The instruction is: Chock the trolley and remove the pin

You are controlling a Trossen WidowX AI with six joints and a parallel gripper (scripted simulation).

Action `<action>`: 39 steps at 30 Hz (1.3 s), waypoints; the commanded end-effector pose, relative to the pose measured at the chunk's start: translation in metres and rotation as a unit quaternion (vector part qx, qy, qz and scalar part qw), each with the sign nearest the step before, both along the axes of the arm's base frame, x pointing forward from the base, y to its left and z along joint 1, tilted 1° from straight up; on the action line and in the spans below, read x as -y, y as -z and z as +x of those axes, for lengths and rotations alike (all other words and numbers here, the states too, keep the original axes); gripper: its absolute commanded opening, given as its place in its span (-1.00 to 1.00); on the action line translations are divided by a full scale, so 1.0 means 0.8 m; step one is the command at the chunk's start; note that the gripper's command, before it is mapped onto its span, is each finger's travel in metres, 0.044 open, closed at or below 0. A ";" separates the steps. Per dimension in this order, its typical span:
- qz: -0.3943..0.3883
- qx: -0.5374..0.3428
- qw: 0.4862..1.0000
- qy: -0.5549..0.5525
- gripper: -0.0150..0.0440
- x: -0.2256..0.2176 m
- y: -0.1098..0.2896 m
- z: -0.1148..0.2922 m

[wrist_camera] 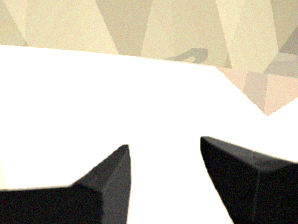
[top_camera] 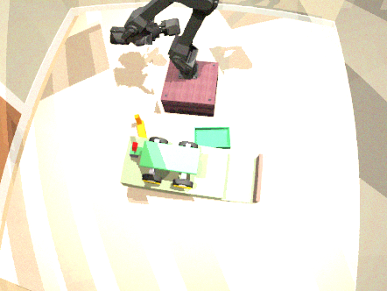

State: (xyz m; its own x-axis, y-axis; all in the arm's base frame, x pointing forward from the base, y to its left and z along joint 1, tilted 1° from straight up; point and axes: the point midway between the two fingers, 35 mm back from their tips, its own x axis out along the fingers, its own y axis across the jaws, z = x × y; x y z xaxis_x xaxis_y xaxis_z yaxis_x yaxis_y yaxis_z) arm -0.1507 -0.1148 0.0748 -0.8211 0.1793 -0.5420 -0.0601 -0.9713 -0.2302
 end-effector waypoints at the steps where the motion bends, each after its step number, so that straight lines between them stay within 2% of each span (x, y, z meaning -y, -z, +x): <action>1: 0.063 0.035 0.995 -0.064 0.15 0.014 0.004 0.010; 10: 0.226 0.108 0.936 -0.248 0.15 0.045 0.011 0.040; 19: 0.371 0.150 0.810 -0.429 0.15 0.071 0.016 0.077; 28: 0.488 0.157 0.625 -0.590 0.15 0.092 0.020 0.119; 39: 0.578 0.117 0.338 -0.733 0.15 0.107 0.023 0.176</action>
State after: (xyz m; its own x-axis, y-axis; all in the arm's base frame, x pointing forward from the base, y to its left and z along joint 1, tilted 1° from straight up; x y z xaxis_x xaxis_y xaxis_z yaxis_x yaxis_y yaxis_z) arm -0.0203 -0.1984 0.0577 -0.4746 -0.1228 -0.8716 0.5346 0.7465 -0.3963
